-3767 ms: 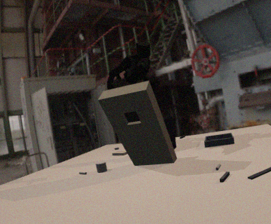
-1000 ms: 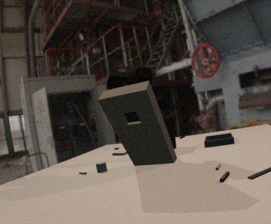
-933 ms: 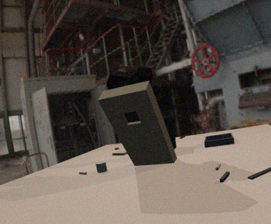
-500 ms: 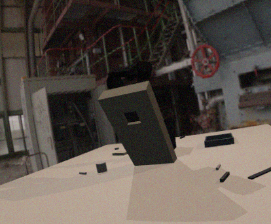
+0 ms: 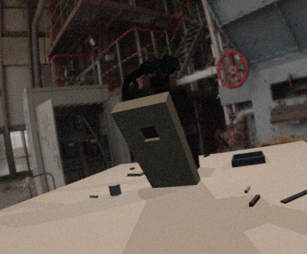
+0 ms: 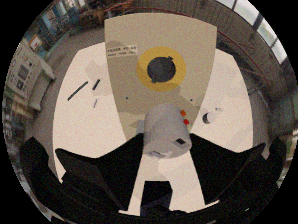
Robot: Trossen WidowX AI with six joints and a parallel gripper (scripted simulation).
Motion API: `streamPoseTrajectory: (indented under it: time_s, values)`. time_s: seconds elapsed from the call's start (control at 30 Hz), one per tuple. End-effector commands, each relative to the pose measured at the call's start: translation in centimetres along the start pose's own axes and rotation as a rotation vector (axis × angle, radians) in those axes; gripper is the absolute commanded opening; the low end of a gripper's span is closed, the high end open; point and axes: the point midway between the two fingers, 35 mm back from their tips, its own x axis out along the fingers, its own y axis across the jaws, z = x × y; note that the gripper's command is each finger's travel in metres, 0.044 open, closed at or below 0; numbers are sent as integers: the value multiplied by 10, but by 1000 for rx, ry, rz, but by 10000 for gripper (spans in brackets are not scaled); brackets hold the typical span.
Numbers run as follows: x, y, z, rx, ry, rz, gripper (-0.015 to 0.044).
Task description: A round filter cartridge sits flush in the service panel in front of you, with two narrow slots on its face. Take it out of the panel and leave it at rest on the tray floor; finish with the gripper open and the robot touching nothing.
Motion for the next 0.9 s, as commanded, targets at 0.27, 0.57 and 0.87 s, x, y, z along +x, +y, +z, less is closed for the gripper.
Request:
streamPoseTrajectory:
  time_s: [0.27, 0.57, 0.87]
  values:
    - [-6, 39, 4, 11, -3, 5, 0]
    - [1, 83, 1, 13, -4, 6, 0]
    - [-3, 113, -17, -173, 31, 100, 0]
